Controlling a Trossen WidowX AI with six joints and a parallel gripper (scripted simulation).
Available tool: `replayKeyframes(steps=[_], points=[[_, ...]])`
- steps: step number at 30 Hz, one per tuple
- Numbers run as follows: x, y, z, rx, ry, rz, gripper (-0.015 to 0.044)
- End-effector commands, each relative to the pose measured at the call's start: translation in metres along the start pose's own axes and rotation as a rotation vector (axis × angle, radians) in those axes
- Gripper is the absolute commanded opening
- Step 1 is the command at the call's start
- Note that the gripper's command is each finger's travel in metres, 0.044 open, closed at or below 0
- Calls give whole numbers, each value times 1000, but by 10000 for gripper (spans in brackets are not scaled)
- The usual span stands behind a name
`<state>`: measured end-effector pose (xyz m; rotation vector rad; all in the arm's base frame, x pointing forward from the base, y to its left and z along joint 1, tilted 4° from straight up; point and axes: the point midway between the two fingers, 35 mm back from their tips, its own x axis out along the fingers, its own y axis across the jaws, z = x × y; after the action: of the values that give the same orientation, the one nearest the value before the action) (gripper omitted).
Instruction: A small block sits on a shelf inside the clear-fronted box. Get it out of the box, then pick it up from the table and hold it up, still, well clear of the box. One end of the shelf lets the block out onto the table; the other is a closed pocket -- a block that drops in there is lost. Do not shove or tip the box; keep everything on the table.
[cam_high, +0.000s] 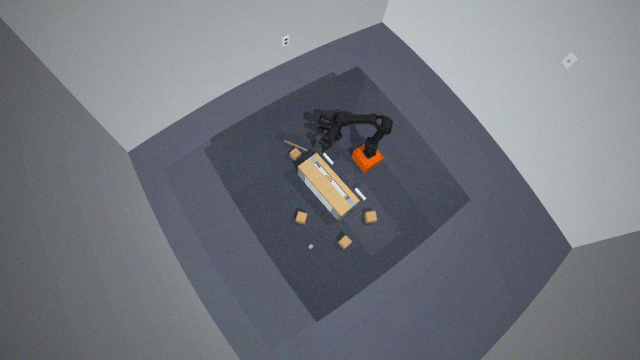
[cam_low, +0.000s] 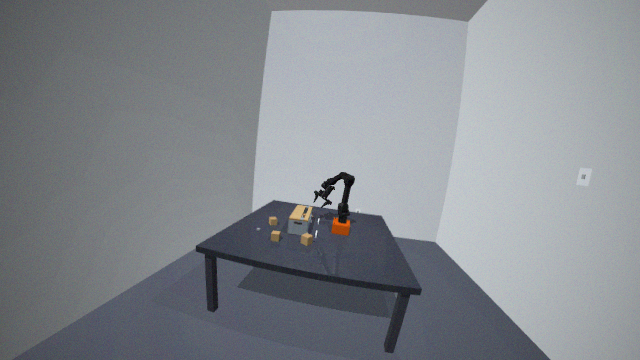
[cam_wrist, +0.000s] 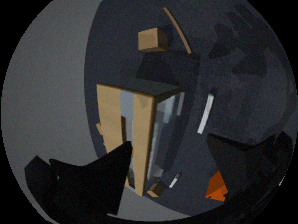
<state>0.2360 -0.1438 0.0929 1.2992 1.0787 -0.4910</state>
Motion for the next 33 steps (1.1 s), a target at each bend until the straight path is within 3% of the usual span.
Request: replayKeyframes(steps=[1,8,33], points=[[18,31,-27,150,145,-179,400],[35,61,-76,310,225,-489,400],[60,51,-73,310,225,-489,400]])
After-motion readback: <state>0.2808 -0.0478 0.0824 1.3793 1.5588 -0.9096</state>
